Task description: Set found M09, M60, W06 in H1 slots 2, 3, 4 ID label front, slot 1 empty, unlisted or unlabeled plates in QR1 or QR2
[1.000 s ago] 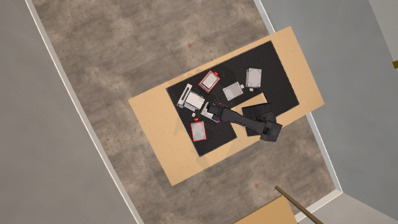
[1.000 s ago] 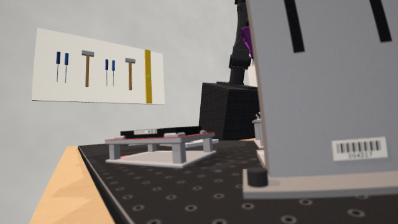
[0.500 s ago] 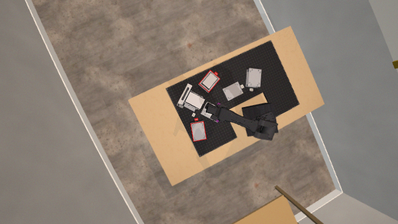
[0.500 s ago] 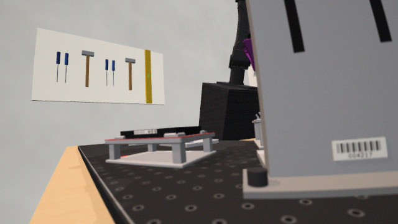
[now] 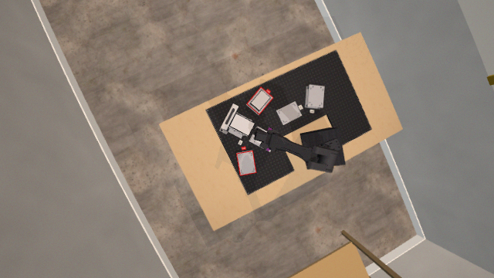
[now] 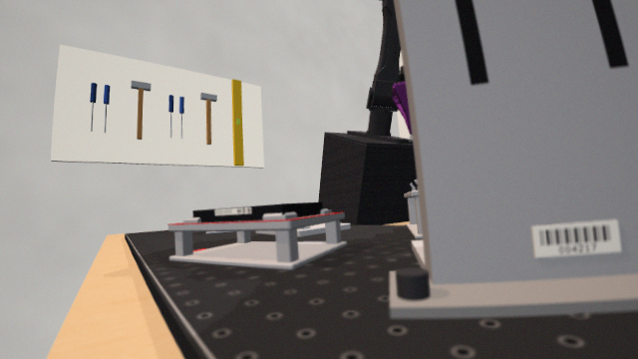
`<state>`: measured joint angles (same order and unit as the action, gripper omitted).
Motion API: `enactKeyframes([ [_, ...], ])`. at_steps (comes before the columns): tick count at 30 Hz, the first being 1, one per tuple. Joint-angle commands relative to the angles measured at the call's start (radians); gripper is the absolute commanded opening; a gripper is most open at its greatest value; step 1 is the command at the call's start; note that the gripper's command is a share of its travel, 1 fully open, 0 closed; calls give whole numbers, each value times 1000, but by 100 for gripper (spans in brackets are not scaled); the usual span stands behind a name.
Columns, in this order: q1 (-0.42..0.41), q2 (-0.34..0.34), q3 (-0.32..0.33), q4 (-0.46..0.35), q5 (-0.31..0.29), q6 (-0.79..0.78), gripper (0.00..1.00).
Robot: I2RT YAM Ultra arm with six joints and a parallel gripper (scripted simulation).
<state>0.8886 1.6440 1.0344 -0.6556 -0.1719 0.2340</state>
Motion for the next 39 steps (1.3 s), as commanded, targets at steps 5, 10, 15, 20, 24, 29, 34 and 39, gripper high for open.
enactKeyframes([
  [5, 7, 37, -9, 96, 6, 12, 86],
  [10, 9, 48, -11, 110, 7, 14, 86],
  [15, 10, 46, -15, 111, 7, 14, 86],
  [20, 10, 44, -20, 113, 7, 14, 86],
  [24, 10, 41, -23, 114, 7, 14, 86],
  [29, 10, 40, -25, 115, 7, 14, 86],
  [34, 10, 38, -29, 116, 7, 14, 86],
  [39, 12, 44, -34, 128, 8, 16, 86],
])
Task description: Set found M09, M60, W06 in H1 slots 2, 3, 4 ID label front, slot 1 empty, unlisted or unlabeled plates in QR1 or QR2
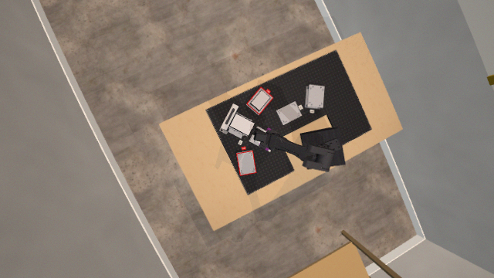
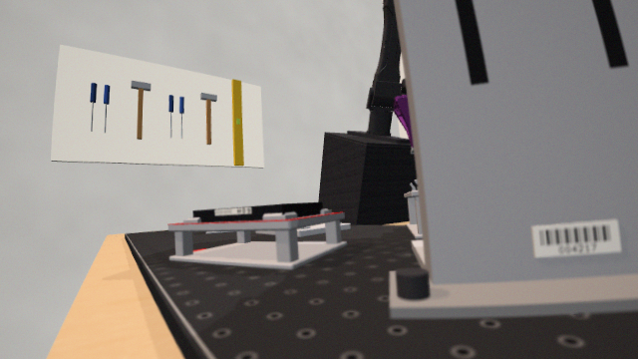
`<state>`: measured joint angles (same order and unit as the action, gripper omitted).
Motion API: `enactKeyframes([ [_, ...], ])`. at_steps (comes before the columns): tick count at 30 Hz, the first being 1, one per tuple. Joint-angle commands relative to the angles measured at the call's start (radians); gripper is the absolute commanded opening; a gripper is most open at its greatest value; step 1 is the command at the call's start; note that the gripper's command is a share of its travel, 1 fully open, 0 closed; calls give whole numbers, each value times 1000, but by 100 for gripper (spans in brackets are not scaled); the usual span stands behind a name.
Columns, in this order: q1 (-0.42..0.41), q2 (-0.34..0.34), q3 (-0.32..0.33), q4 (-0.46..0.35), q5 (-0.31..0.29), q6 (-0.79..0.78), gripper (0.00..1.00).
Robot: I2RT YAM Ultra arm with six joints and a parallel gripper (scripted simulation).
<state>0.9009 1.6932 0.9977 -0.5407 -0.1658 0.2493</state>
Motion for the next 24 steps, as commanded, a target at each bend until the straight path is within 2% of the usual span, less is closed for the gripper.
enactKeyframes([
  [1, 0, -4, 2, 16, 2, 1, 86],
  [24, 7, 33, -9, 63, 4, 8, 86],
])
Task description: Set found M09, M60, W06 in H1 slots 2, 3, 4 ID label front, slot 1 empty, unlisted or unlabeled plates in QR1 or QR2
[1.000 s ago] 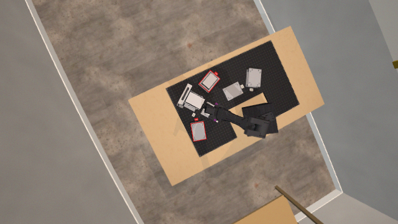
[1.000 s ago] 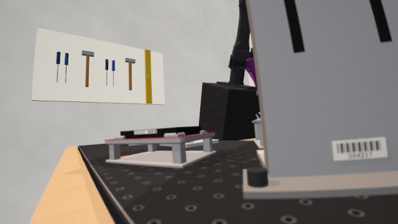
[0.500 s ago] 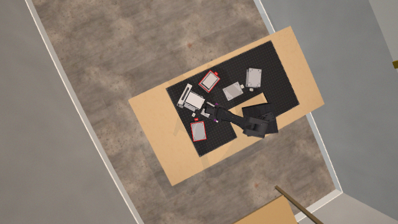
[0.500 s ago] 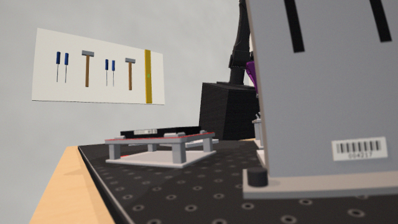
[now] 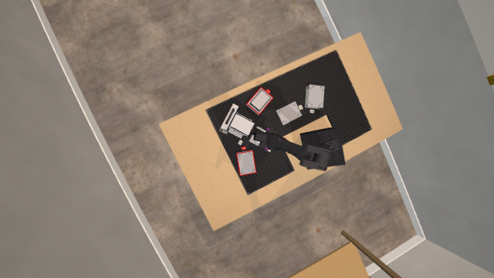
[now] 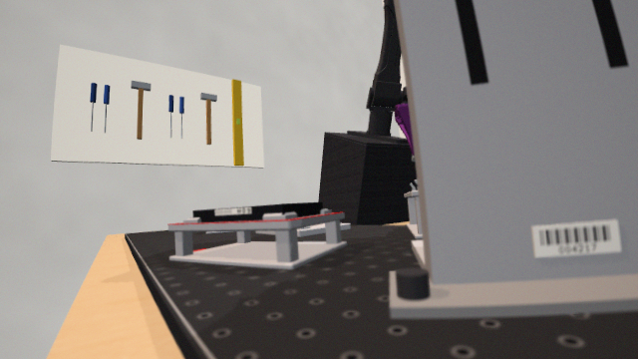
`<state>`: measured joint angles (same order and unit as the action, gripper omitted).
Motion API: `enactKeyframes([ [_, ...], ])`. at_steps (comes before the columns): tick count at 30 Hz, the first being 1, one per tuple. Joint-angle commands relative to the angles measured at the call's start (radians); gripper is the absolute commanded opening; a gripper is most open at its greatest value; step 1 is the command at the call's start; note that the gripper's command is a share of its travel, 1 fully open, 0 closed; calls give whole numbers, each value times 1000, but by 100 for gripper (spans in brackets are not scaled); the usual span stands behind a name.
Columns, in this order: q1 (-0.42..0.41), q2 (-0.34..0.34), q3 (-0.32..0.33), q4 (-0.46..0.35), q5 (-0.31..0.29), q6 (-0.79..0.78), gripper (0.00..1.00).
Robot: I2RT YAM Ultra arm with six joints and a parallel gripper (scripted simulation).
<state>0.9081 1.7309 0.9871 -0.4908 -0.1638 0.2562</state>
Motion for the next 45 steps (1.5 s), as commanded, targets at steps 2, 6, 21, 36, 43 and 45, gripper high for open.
enactKeyframes([
  [2, 0, -1, 1, 18, 2, 1, 86],
  [6, 1, 7, 0, 28, 3, 3, 86],
  [21, 6, 33, -5, 60, 4, 7, 86],
  [36, 10, 60, -9, 92, 6, 11, 86],
  [43, 13, 75, -10, 108, 7, 13, 86],
  [45, 13, 80, -11, 113, 7, 14, 86],
])
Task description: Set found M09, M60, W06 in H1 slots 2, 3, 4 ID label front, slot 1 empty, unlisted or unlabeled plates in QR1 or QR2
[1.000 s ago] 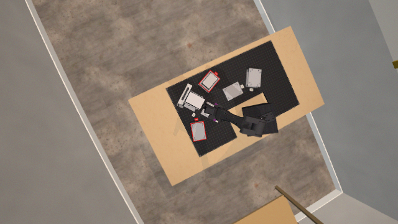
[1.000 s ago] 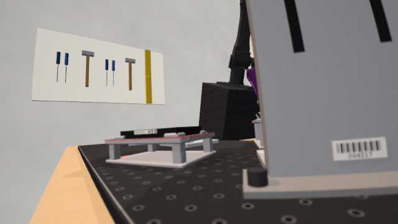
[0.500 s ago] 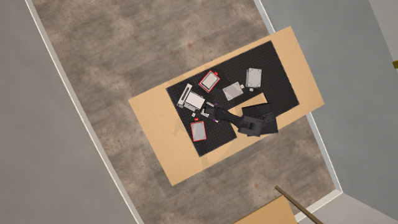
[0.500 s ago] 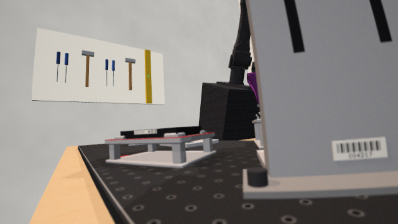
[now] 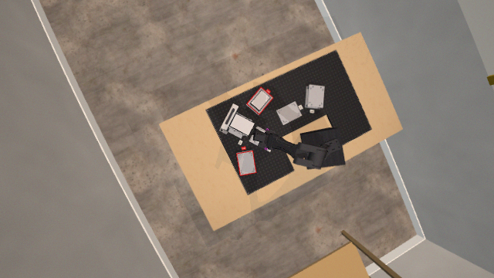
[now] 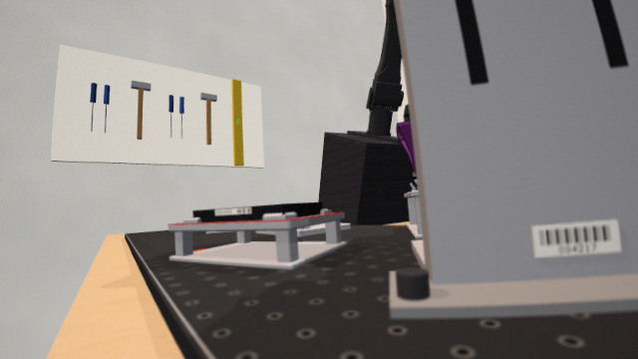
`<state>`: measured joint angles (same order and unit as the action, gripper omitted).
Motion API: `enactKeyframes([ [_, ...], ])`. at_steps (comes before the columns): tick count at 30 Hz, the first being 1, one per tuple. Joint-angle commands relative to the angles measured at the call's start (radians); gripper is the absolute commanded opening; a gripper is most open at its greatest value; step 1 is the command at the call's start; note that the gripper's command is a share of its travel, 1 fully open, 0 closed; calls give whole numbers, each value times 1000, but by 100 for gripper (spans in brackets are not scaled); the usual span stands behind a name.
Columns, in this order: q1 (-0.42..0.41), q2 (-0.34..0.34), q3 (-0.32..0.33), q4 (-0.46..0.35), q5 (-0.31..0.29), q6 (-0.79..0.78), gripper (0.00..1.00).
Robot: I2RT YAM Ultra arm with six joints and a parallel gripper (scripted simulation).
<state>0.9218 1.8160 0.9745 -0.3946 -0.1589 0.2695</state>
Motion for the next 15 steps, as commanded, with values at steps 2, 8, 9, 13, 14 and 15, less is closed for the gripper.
enactKeyframes([
  [2, 0, -3, 2, 19, 2, 1, 86],
  [8, 1, 7, 0, 31, 3, 2, 86],
  [9, 2, 10, 0, 34, 3, 3, 86],
  [13, 3, 18, 0, 43, 3, 4, 86],
  [14, 3, 21, 0, 45, 3, 4, 86],
  [15, 4, 23, 0, 48, 3, 5, 86],
])
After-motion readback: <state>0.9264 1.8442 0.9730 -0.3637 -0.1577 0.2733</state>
